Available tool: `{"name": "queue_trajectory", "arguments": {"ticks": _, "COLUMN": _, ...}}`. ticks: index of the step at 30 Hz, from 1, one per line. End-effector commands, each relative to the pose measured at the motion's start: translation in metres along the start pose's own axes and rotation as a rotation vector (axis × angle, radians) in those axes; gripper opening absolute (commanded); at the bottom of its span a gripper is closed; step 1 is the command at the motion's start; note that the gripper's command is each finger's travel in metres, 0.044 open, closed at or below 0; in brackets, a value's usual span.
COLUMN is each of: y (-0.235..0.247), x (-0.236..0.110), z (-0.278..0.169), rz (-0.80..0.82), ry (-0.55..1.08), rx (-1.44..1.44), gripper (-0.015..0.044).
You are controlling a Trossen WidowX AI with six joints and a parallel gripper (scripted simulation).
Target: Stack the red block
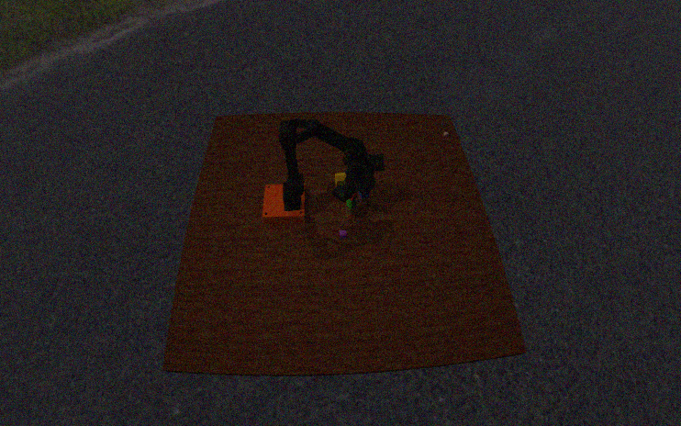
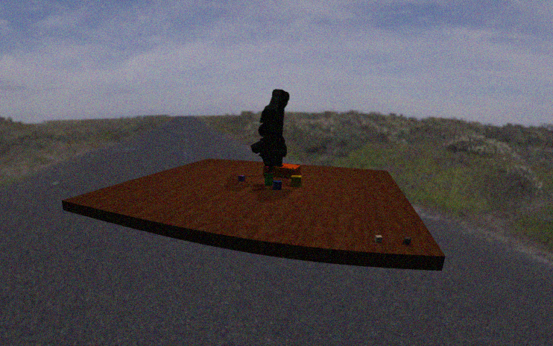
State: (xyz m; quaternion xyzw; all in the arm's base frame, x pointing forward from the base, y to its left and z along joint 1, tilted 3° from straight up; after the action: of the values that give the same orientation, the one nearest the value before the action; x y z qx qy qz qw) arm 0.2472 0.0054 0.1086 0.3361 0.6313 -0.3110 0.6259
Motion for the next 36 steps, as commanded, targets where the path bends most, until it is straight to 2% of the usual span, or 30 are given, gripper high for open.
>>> {"name": "queue_trajectory", "arguments": {"ticks": 1, "y": -0.001, "x": 0.002, "z": -0.001, "rz": -0.003, "ry": 0.008, "rx": 0.004, "gripper": 0.0000}}
{"name": "queue_trajectory", "arguments": {"ticks": 25, "y": -0.001, "x": 0.005, "z": -0.001, "rz": -0.003, "ry": 0.008, "rx": 0.004, "gripper": 0.0000}}
{"name": "queue_trajectory", "arguments": {"ticks": 31, "y": 0.000, "x": -0.010, "z": -0.001, "rz": -0.003, "ry": 0.008, "rx": 0.004, "gripper": 0.0000}}
{"name": "queue_trajectory", "arguments": {"ticks": 32, "y": -0.002, "x": 0.000, "z": -0.001, "rz": -0.016, "ry": 0.011, "rx": 0.001, "gripper": 0.0026}}
{"name": "queue_trajectory", "arguments": {"ticks": 36, "y": -0.002, "x": 0.000, "z": -0.001, "rz": -0.016, "ry": 0.011, "rx": 0.001, "gripper": 0.0131}}
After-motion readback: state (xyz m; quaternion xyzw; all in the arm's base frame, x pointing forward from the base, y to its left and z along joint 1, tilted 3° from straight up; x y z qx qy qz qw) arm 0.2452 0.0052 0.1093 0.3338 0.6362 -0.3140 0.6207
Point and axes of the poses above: the point midway between the two fingers, 35 mm back from their tips, its own x axis out along the fingers, its own y axis across the jaws, z = x × y, the point moved 6 cm from there along -x, back along the fingers, and after that the axes turned 7 degrees about x, right-handed, at the moved point
